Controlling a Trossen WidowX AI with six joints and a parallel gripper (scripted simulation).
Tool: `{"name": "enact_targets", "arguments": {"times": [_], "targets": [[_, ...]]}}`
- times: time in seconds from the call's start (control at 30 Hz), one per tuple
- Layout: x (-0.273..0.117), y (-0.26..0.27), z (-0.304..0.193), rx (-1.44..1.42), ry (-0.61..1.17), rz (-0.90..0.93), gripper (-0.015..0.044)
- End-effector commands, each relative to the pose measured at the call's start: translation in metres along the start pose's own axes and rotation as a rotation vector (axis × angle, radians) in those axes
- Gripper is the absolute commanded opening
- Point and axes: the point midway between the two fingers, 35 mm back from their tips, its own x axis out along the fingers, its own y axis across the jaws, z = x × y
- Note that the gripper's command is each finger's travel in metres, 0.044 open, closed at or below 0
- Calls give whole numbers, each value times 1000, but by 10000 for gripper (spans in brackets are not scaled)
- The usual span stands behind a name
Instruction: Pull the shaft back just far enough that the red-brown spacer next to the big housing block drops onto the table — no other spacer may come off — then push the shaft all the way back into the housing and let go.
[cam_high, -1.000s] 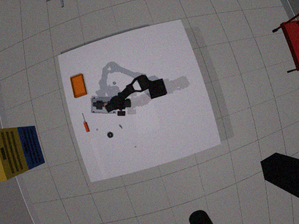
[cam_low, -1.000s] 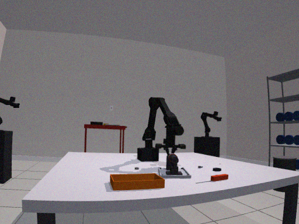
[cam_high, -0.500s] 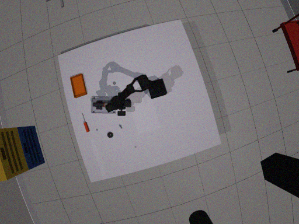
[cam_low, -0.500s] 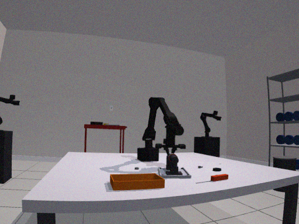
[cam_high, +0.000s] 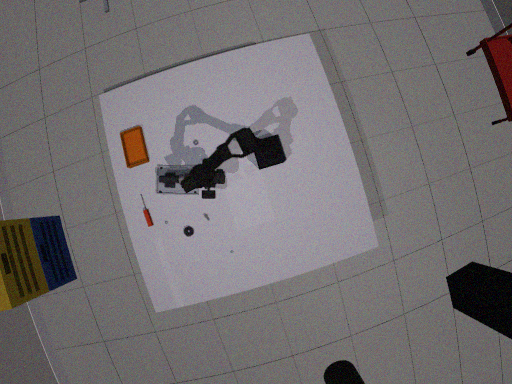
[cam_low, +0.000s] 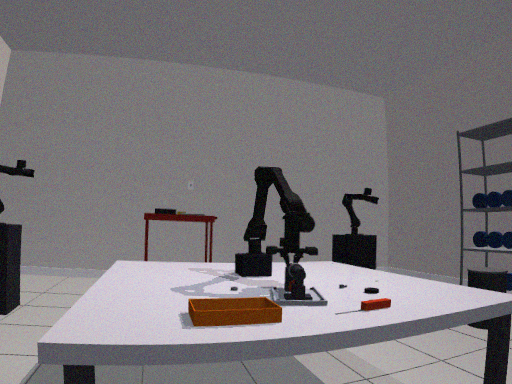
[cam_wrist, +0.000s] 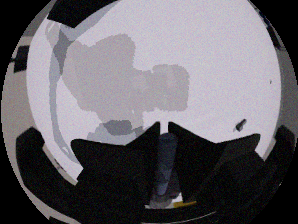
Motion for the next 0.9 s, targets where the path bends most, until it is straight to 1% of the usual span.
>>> {"name": "enact_targets", "arguments": {"times": [0.0,0.87], "targets": [[0,0,1,3,-3,-1,0],[0,0,-5,3,-2,-1,0]]}}
